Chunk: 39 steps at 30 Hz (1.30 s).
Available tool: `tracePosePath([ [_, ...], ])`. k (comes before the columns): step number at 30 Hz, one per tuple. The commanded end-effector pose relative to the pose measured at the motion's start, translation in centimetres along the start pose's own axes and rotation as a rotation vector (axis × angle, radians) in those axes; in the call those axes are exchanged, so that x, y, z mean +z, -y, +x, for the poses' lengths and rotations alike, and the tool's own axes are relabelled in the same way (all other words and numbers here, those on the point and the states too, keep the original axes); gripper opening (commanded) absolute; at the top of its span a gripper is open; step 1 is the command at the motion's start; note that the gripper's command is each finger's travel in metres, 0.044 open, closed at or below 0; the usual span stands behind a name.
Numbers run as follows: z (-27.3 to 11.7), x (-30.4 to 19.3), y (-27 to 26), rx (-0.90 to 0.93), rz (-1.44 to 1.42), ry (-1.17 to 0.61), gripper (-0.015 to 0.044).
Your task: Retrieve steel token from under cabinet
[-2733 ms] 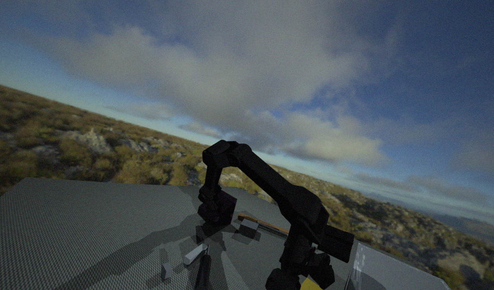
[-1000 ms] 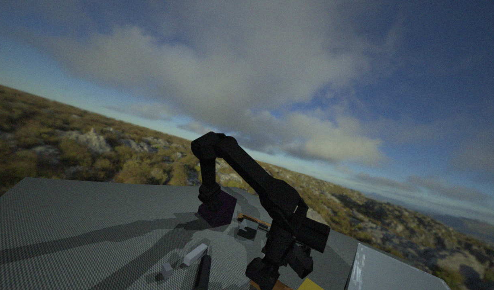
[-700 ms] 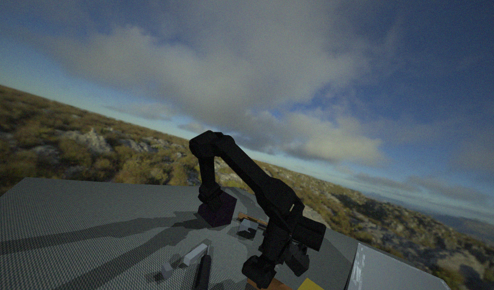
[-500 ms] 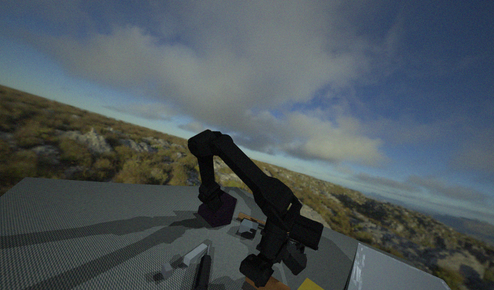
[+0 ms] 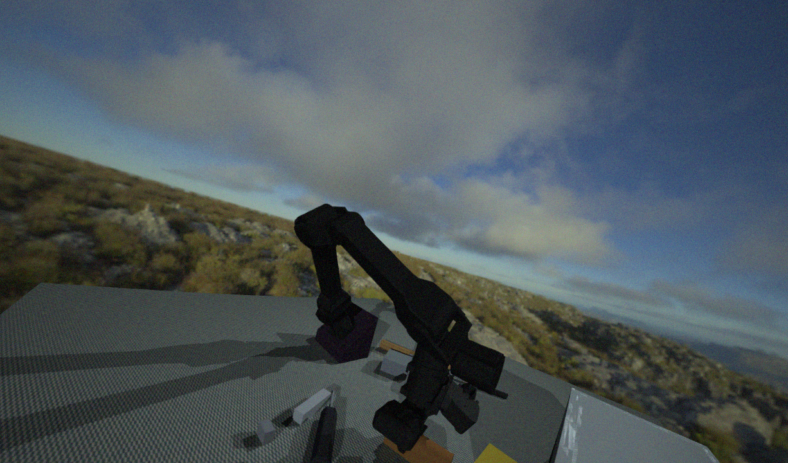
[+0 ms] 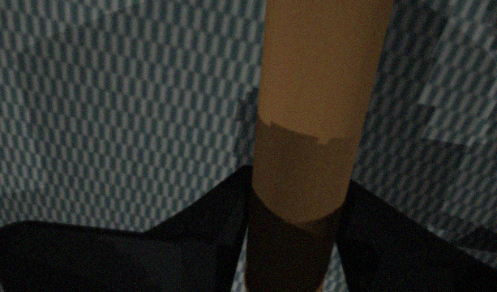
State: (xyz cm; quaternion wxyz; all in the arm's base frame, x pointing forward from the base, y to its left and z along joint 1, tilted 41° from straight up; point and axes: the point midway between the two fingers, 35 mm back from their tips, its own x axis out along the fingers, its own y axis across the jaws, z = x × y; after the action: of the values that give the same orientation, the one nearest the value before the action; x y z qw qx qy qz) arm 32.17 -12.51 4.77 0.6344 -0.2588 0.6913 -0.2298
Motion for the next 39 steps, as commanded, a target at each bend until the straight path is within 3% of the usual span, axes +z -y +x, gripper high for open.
tracePosePath([
  [1, 0.1, -0.7, 0.0, -0.001, -0.007, -0.004, 0.0000],
  [39, 0.1, -5.1, 0.2, -0.001, -0.009, -0.006, 0.0000],
])
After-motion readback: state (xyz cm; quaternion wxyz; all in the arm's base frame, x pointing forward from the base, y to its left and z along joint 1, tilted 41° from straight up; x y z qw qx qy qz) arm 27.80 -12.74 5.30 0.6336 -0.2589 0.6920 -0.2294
